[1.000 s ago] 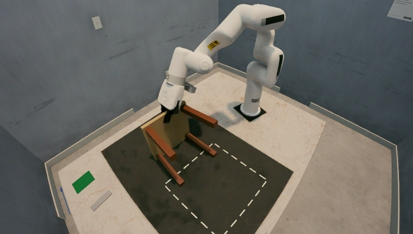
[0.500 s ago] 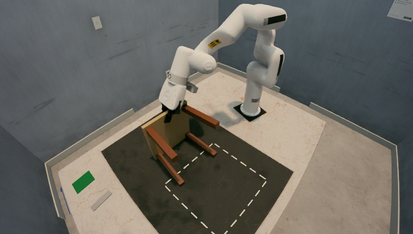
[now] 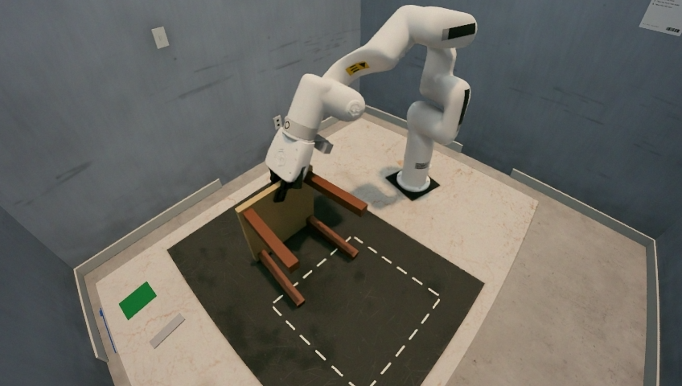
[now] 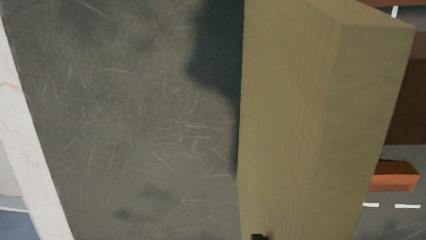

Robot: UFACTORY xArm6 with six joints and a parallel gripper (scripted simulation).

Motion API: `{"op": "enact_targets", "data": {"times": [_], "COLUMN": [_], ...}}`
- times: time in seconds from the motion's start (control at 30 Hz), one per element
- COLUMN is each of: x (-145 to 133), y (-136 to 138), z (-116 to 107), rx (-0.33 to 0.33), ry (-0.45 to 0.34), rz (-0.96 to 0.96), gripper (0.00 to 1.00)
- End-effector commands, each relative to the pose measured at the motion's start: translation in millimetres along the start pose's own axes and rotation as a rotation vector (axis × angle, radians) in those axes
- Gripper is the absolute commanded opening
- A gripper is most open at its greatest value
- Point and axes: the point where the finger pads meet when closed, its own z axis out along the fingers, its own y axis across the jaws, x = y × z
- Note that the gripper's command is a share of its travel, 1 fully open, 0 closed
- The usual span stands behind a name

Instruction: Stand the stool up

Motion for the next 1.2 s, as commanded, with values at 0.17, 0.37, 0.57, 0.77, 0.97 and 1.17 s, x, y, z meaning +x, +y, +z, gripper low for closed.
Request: {"op": "enact_targets", "data": {"times": [0.17, 0.37, 0.57, 0.77, 0.97, 1.17], "x": [-8.2, -13.3, -19.3, -23.3, -28.8, -32.6], "y": [13.9, 27.5, 46.1, 60.4, 83.8, 104.8], "z": [-11.9, -20.7, -31.0, -37.8, -47.0, -53.4], "rx": [0.064, 0.116, 0.184, 0.234, 0.313, 0.381], "ry": [-0.002, -0.001, -0.001, -0.001, -0.001, -0.001], "rz": [-0.032, -0.062, -0.101, -0.13, -0.175, -0.214], "gripper": [0.21, 0.21, 0.21, 0.21, 0.21, 0.21]}}
